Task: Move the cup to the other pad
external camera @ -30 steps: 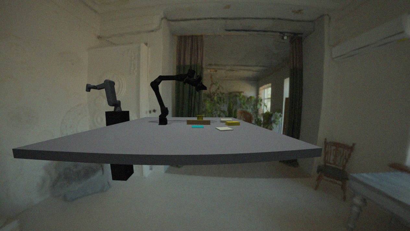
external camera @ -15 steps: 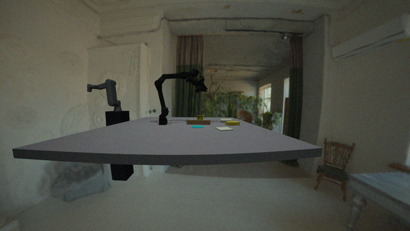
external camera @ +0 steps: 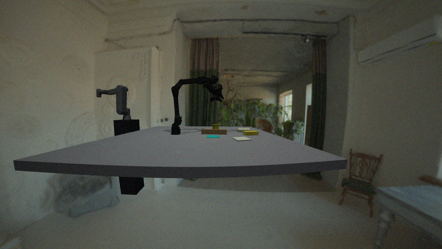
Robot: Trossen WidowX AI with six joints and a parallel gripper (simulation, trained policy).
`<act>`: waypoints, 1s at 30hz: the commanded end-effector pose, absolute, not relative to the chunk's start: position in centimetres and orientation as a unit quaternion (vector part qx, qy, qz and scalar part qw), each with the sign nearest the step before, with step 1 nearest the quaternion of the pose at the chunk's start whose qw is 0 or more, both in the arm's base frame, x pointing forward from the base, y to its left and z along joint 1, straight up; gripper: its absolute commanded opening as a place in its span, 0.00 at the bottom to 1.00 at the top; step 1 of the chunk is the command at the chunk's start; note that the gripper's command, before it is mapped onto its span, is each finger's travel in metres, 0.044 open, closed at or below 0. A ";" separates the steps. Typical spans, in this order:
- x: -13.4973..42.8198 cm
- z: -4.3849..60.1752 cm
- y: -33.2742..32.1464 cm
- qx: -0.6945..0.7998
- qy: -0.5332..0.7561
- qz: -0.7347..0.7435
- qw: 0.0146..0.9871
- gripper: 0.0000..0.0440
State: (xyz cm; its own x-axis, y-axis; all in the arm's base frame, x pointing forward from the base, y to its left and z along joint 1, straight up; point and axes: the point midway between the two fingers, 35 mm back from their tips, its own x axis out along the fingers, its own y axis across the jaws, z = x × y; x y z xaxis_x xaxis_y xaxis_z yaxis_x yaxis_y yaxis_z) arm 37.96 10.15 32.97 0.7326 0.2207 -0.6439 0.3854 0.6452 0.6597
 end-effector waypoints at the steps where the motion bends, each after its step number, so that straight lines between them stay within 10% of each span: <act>1: 38.0 32.1 10.8 0.434 0.388 -0.069 0.810 0.39; 30: 36.6 23.9 11.2 0.429 0.527 -0.244 0.692 0.36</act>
State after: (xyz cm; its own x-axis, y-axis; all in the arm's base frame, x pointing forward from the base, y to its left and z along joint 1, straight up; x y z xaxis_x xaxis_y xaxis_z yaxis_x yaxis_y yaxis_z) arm 36.87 11.34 25.03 0.3763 0.1389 -0.9160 0.7604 0.5185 0.3910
